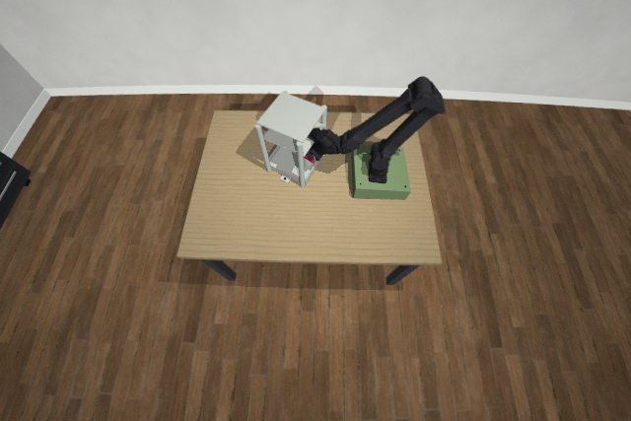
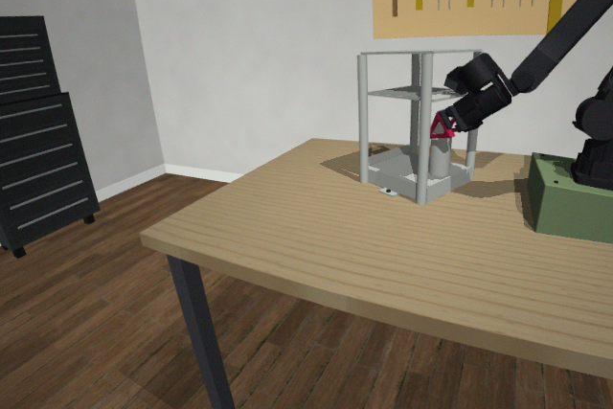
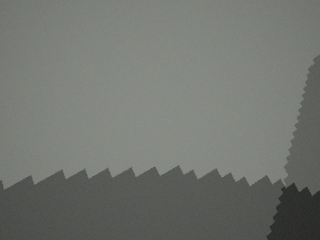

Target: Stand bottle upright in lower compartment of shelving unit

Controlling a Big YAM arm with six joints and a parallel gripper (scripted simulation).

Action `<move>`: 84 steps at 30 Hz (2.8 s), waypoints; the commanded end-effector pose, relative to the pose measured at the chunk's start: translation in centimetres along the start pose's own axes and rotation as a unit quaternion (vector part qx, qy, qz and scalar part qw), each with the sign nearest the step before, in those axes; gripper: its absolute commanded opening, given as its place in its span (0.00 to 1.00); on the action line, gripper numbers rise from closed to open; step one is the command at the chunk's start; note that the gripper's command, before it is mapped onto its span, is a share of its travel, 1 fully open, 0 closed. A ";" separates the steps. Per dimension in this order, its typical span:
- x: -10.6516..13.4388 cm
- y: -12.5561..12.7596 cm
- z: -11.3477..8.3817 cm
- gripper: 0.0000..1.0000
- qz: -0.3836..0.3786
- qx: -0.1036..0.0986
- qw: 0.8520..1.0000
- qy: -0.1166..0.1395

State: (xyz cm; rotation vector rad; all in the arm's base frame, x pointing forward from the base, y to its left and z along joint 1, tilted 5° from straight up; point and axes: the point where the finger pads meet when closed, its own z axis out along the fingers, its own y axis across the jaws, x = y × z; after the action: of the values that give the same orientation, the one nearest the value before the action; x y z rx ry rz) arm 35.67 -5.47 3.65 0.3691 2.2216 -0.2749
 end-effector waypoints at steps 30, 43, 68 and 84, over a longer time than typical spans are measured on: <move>-0.4 0.3 -1.2 0.88 0.006 -0.002 1.000 -0.014; 2.7 0.2 -4.5 0.88 0.004 -0.002 1.000 -0.006; 4.7 0.3 -7.4 0.88 0.004 -0.003 1.000 -0.007; 4.3 0.4 -9.0 0.88 0.006 -0.004 1.000 -0.010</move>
State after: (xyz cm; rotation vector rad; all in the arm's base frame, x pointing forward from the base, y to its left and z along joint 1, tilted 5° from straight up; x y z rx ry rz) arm 26.77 -2.25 4.88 0.3685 2.2134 -0.2893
